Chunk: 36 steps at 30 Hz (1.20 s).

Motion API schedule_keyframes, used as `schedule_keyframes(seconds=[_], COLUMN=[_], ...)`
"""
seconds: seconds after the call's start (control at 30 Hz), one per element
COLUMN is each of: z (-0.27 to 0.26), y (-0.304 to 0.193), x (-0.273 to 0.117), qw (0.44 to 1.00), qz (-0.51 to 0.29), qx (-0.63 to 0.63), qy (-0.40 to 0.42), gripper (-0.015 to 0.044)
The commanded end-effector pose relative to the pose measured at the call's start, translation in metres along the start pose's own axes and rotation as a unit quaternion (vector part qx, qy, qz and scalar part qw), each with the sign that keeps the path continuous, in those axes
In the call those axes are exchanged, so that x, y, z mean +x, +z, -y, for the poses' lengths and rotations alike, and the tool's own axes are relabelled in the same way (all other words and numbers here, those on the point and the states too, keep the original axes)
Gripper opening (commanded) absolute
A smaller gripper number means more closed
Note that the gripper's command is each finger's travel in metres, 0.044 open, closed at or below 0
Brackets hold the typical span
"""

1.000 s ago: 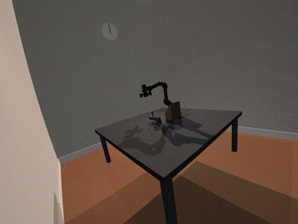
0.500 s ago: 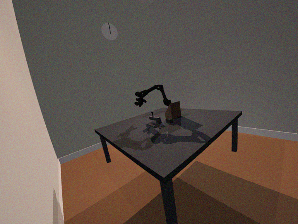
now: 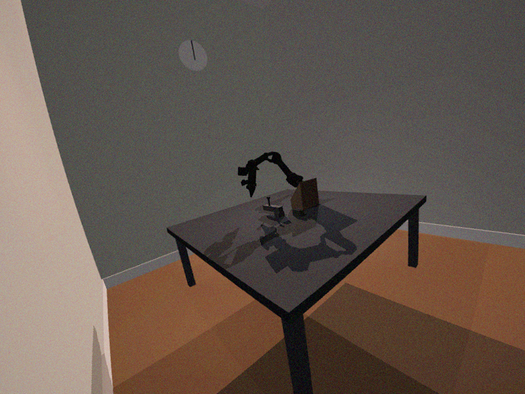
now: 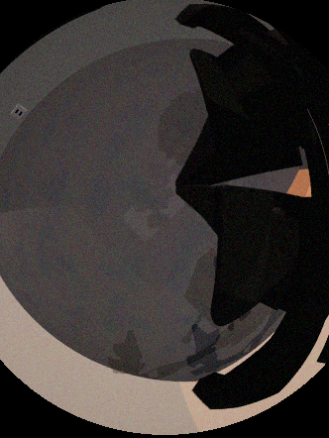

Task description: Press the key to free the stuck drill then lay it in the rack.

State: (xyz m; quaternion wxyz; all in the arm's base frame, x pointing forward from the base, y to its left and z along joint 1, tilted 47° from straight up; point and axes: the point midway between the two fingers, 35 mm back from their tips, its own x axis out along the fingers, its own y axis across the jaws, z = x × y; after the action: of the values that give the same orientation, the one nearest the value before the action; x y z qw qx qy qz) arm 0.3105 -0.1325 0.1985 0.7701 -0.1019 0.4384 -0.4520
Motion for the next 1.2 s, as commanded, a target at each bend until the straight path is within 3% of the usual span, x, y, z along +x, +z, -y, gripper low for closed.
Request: schedule_keyframes(seconds=[0.0, 0.23, 1.17], z=[-0.053, -0.091, -0.089], y=[-0.050, -0.117, -0.124], x=[-0.009, -0.032, -0.019], qw=[0.989, 0.944, 0.944], qz=[-0.053, -0.108, -0.108], qx=[-0.135, -0.311, -0.311], qy=[0.024, 0.020, 0.020], gripper=[0.0000, 0.0000, 0.0000])
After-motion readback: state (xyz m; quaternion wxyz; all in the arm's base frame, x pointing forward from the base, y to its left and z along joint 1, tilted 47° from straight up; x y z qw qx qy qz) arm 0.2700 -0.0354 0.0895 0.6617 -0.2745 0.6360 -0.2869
